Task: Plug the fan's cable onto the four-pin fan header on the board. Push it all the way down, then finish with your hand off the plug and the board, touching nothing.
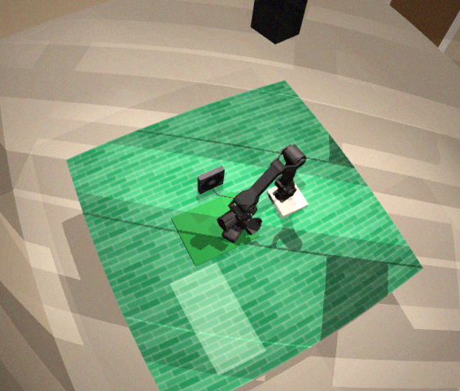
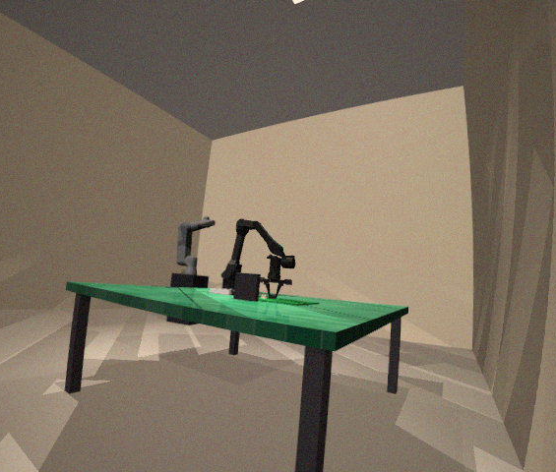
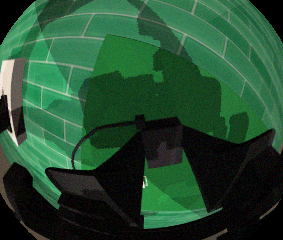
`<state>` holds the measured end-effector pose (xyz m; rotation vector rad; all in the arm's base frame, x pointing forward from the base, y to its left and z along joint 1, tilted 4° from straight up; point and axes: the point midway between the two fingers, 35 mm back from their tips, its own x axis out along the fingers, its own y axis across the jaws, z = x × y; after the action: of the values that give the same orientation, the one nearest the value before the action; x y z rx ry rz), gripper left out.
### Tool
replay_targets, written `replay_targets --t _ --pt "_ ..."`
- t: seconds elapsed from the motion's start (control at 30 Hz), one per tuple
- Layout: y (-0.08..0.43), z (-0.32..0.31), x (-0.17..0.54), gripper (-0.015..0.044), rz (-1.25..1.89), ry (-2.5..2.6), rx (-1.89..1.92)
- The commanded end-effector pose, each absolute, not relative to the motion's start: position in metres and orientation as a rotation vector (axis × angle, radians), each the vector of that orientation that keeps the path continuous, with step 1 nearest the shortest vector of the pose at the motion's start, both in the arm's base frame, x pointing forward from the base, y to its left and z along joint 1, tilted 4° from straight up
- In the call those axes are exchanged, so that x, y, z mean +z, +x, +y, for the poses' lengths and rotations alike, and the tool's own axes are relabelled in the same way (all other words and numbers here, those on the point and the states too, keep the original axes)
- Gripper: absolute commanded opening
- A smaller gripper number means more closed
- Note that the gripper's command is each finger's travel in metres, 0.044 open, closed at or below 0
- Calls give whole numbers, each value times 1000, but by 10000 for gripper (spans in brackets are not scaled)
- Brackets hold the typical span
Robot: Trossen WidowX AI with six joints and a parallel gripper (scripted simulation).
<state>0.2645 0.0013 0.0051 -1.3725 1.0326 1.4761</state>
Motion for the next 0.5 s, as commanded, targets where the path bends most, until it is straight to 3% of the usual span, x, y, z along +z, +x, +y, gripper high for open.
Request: replay_targets --t 0.0,0.2,0.47 --pt "265 1 5 52 1032 -1373 1475" --pt "265 1 6 0 1032 -1373 1475" --pt "269 0 28 0 1034 -1372 1475"
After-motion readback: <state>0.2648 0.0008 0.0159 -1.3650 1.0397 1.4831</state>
